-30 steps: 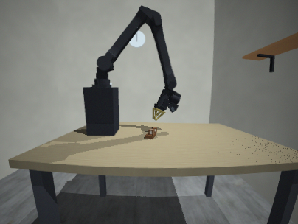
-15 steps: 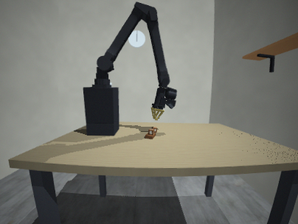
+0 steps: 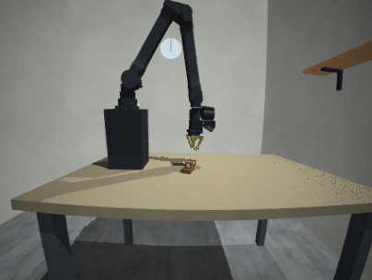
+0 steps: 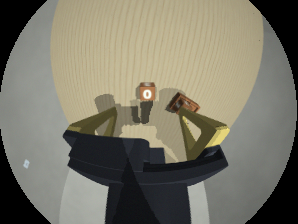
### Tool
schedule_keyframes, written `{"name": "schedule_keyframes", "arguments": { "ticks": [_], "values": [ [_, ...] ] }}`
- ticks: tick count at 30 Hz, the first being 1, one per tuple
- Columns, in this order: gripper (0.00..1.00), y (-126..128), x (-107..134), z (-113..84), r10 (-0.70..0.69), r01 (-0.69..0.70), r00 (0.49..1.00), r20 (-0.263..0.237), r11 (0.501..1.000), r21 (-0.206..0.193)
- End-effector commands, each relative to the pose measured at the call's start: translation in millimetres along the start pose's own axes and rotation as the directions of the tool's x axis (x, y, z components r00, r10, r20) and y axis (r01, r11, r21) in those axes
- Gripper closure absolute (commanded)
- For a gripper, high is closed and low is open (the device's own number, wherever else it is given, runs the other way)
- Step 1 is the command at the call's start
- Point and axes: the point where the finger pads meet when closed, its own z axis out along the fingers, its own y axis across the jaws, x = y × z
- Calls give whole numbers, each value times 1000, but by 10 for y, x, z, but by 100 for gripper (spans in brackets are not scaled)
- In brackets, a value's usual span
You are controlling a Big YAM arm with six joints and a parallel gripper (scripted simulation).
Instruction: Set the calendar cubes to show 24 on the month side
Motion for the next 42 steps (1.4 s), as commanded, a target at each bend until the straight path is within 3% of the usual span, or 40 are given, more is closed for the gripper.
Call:
{"name": "schedule_keyframes", "arguments": {
  "ticks": [1, 21, 22, 42],
  "values": [
    [0, 25, -81, -69, -25, 25, 999, 36, 1000, 2],
    [0, 12, -23, -130, -38, 38, 999, 19, 999, 2],
    [56, 17, 16, -89, -39, 39, 999, 6, 999, 1],
    [56, 19, 30, -67, -40, 40, 999, 2, 999, 1]
  ]
}}
